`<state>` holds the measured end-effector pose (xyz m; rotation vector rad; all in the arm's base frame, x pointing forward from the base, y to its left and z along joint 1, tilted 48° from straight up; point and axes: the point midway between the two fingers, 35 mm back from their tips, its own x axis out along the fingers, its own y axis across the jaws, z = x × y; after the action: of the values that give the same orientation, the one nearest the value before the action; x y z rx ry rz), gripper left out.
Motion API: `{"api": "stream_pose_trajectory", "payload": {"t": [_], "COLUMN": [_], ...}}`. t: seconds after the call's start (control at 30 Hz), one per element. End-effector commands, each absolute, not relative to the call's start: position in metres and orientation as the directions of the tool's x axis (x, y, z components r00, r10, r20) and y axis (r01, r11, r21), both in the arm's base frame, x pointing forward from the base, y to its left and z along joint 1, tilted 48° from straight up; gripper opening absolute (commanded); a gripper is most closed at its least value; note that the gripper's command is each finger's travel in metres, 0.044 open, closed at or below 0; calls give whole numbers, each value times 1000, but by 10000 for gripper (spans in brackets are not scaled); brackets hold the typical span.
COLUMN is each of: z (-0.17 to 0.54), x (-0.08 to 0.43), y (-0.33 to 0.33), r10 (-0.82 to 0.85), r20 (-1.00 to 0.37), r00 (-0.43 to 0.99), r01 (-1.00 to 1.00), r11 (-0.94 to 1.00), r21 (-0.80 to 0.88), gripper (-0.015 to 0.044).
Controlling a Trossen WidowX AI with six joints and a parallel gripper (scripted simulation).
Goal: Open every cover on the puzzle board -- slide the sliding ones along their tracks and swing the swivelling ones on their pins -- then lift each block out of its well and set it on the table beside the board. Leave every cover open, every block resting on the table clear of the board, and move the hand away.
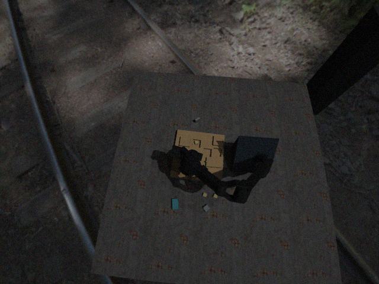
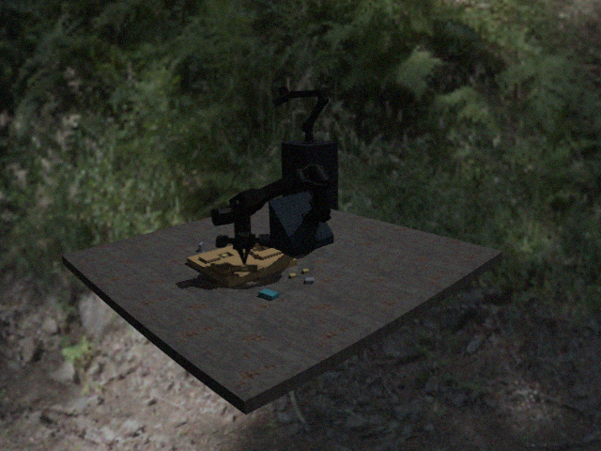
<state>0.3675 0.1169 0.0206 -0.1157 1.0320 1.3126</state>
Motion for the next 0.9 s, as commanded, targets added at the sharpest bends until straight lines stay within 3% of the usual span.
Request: {"api": "stream_pose_trajectory", "payload": {"t": [0.0,0.87], "z": [16,22], "x": [366,375], "y": [121,137], "r10": [735,736], "r20": [-670,-669], "r00": [-102,-102], "r01": [-822,-825], "r11": [316,314], "r21": [473,471], "gripper": [0,0]}}
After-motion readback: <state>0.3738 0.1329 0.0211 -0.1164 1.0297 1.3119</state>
